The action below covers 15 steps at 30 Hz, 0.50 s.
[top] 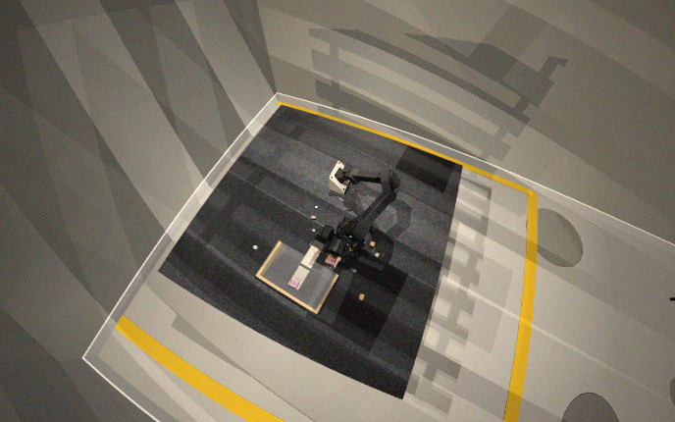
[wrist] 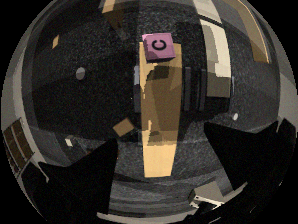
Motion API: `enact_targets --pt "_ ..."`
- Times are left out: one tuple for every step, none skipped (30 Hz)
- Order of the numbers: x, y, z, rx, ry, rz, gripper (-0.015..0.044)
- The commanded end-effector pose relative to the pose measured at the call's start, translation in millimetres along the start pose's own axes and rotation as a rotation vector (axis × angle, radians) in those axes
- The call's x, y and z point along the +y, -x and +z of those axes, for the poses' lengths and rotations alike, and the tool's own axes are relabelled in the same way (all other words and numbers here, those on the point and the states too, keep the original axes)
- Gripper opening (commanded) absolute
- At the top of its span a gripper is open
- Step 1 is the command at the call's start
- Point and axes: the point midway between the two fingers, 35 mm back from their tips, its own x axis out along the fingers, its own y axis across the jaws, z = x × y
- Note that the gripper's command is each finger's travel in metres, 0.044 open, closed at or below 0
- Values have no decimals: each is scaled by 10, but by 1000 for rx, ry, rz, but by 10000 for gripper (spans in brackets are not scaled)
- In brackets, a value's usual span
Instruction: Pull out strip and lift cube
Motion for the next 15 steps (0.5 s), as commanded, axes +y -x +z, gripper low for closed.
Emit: enact_targets --pt "-30 15 155 1 -2 6 440" --pt "-33 19 186 1 -2 6 440" --pt "-36 23 220 1 -2 6 440" --pt "-39 27 252 1 -2 6 440" --pt "-42 32 286 0 -2 5 440" --pt "-44 36 317 0 -1 5 440" --pt "-47 40 352 0 -1 5 440" --pt "-51 44 382 0 -1 5 440" --pt "-54 48 417 0 -1 5 440" --pt "-57 52 448 0 -1 5 440" --pt "-61 56 482 0 -1 5 440" --pt "-65 59 513 0 -1 5 440" --pt "-69 63 548 -1 0 5 440" --pt "-73 66 578 -1 0 5 440" --pt "-76 70 613 -1 0 5 440"
